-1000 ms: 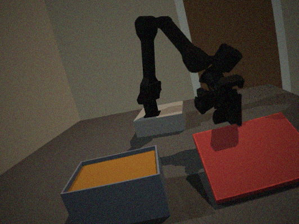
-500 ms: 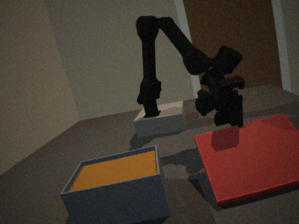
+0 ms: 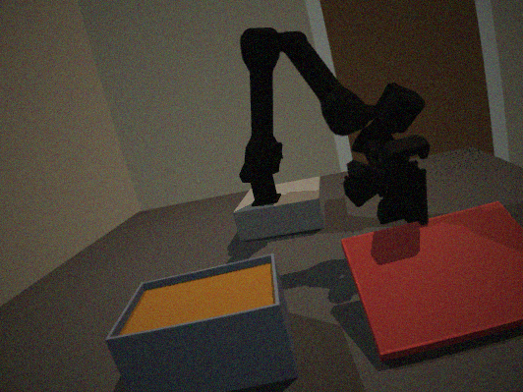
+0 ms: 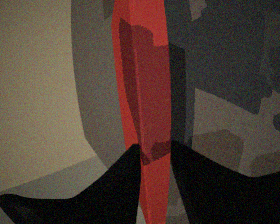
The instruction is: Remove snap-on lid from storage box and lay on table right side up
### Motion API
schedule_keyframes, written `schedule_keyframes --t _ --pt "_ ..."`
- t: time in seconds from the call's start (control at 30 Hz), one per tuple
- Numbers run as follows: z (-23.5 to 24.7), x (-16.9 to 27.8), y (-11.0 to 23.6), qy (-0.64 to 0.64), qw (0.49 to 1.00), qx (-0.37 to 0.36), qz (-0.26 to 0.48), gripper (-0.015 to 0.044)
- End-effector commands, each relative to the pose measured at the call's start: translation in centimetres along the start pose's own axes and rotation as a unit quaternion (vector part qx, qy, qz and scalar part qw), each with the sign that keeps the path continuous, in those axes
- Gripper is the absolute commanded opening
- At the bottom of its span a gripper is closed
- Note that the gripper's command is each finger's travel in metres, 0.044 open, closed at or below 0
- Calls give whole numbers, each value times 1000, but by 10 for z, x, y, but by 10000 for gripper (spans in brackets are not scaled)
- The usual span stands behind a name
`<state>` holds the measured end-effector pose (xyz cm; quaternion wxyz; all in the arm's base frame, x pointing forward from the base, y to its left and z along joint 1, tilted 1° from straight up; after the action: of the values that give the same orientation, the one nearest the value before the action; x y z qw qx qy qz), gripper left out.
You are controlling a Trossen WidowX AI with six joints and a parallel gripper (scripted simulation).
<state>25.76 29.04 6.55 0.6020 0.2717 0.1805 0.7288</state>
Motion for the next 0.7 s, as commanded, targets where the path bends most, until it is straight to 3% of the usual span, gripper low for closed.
schedule_keyframes --t 0.0,0.63,0.67 --pt "-13 -7 -6 9 1000 16 -7 0" --pt "-21 -8 -12 9 1000 16 -7 0" --pt "-11 -1 -8 2 1000 4 -1 26"
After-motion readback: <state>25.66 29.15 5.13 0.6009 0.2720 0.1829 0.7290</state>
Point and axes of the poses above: the point midway between the two fingers, 35 mm back from their tips, its own y axis back along the fingers, its own z axis across the jaws, x = y × z, the point moved 4 cm from there along y, back along the fingers, and after that the axes turned 9 degrees about -y, right-handed, at the moved point
